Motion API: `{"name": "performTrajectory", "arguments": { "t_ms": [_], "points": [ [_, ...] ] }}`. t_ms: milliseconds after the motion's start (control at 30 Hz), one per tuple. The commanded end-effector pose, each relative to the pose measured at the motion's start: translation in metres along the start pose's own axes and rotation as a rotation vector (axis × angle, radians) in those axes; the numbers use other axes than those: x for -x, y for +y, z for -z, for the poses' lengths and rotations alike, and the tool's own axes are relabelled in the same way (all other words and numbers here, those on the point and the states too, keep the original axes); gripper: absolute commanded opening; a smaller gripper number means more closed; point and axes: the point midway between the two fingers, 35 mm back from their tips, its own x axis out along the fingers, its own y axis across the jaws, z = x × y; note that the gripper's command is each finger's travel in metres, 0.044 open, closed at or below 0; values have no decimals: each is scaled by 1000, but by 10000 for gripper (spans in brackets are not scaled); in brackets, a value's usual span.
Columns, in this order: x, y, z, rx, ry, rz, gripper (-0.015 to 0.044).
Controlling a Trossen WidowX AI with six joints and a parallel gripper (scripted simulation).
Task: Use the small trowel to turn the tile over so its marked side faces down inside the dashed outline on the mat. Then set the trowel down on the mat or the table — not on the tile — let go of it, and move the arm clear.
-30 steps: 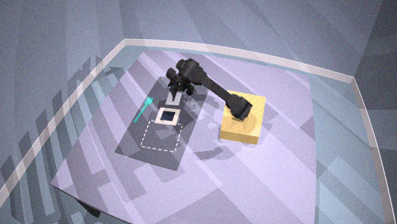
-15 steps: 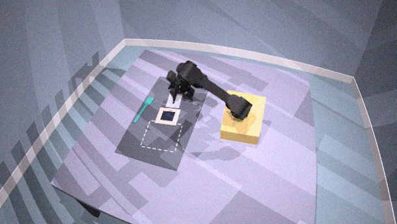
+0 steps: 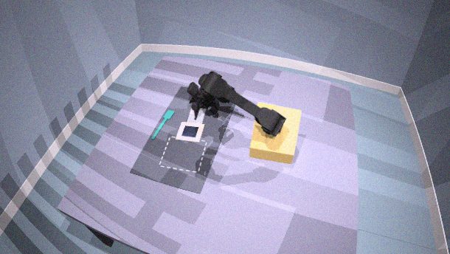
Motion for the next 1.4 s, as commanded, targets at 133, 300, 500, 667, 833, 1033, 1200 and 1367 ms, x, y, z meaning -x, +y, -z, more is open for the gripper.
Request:
{"name": "performTrajectory", "arguments": {
  "t_ms": [133,300,500,667,833,1033,1200,1367],
  "points": [
    [1,2,16,6,2,-1,0],
    [2,2,24,5,3,-1,0],
    [3,2,34,4,4,-2,0],
    [4,4,35,-11,16,-2,0],
    [12,13,31,-72,68,-2,0],
    [25,29,38,-74,70,-2,0],
    [34,40,48,-75,70,-2,0],
    [42,49,62,-75,70,-1,0]
  ]
}}
